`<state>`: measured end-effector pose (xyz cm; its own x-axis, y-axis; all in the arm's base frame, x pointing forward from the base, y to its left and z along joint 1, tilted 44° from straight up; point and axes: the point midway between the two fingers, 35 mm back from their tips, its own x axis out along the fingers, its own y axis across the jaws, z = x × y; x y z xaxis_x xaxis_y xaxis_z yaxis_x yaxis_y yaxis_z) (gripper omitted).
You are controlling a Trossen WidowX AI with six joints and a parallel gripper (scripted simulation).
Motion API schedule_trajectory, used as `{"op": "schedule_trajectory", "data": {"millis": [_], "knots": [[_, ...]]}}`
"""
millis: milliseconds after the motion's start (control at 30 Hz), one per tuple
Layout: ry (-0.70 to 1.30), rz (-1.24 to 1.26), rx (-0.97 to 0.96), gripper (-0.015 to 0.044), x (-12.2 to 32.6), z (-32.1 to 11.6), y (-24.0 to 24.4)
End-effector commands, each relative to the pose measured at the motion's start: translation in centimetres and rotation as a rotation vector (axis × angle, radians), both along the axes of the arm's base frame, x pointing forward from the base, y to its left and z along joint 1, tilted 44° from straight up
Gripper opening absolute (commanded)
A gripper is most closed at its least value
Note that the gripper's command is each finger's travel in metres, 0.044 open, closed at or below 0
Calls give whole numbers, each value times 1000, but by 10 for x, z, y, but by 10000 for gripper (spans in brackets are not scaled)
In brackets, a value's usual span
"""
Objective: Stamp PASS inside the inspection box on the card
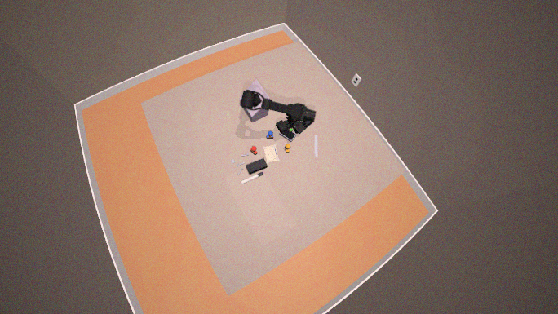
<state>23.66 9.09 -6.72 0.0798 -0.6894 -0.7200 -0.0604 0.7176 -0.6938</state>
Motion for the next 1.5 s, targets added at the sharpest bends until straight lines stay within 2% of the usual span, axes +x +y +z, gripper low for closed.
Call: {"op": "schedule_trajectory", "data": {"millis": [0, 1467], "knots": [[-6, -4, 6, 0, -1, -1, 0], [-7, -4, 6, 0, 3, -23, -20]]}}
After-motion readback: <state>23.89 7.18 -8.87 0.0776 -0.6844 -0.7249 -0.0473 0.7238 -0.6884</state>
